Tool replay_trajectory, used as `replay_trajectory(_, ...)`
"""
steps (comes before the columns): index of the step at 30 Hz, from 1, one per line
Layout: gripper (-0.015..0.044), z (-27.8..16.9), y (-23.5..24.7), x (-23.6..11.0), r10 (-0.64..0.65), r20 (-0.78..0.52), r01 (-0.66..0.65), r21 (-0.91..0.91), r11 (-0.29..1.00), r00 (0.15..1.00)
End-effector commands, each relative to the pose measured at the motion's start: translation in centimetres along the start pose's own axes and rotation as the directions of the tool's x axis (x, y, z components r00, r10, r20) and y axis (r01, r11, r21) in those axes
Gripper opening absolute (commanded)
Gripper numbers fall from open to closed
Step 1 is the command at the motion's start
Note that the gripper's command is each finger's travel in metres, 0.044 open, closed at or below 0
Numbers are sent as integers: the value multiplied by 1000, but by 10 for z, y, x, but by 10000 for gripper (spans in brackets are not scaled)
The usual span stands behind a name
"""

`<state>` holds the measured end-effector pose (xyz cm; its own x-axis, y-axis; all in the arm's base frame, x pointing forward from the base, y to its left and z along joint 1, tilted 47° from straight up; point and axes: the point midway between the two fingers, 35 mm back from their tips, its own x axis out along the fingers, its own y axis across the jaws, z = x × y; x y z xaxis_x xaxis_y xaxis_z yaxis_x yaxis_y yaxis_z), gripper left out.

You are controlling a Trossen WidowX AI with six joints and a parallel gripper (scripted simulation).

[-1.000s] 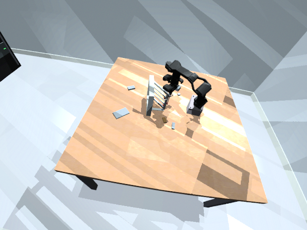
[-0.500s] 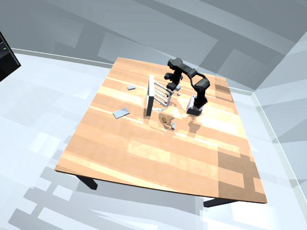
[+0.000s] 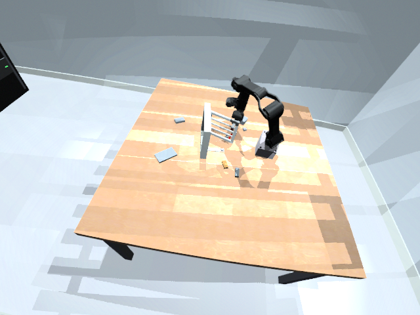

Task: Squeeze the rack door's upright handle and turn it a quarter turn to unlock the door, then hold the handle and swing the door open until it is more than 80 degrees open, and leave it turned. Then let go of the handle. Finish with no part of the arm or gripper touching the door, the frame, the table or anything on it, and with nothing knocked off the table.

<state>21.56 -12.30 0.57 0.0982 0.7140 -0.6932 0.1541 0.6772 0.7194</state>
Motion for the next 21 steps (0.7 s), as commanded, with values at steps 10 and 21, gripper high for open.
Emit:
replay_trajectory(10,13,10,-33,-1,-6,0,6,-232,973,1000)
replay_trajectory(21,13,23,-57,-1,-8,1,8,-399,917,1000)
